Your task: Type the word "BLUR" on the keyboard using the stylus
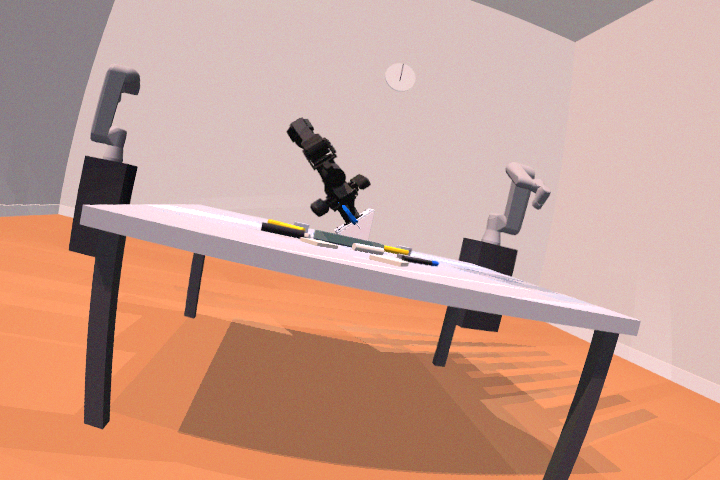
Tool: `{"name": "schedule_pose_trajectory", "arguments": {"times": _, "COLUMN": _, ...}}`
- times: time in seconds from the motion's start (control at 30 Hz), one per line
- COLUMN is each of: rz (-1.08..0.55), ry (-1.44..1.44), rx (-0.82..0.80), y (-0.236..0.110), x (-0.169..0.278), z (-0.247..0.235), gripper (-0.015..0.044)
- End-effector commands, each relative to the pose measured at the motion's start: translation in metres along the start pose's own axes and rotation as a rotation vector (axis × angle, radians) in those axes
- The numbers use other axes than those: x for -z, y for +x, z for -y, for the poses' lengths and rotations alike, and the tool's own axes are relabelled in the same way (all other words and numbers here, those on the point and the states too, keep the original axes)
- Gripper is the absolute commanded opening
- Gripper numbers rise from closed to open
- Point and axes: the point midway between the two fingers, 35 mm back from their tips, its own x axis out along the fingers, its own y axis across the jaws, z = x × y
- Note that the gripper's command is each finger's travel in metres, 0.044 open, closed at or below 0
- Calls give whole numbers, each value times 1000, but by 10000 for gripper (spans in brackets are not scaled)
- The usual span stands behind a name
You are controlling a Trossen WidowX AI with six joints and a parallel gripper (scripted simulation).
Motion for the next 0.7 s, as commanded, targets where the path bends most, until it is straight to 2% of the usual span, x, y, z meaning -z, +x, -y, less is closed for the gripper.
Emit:
{"name": "schedule_pose_trajectory", "arguments": {"times": 0.0, "rz": -3, "ry": 140, "rx": -28, "y": 4, "x": -4, "z": -9, "gripper": 0}}
{"name": "schedule_pose_trajectory", "arguments": {"times": 0.67, "rz": -59, "ry": 779, "rx": -135, "y": 16, "x": -17, "z": -44, "gripper": 0}}
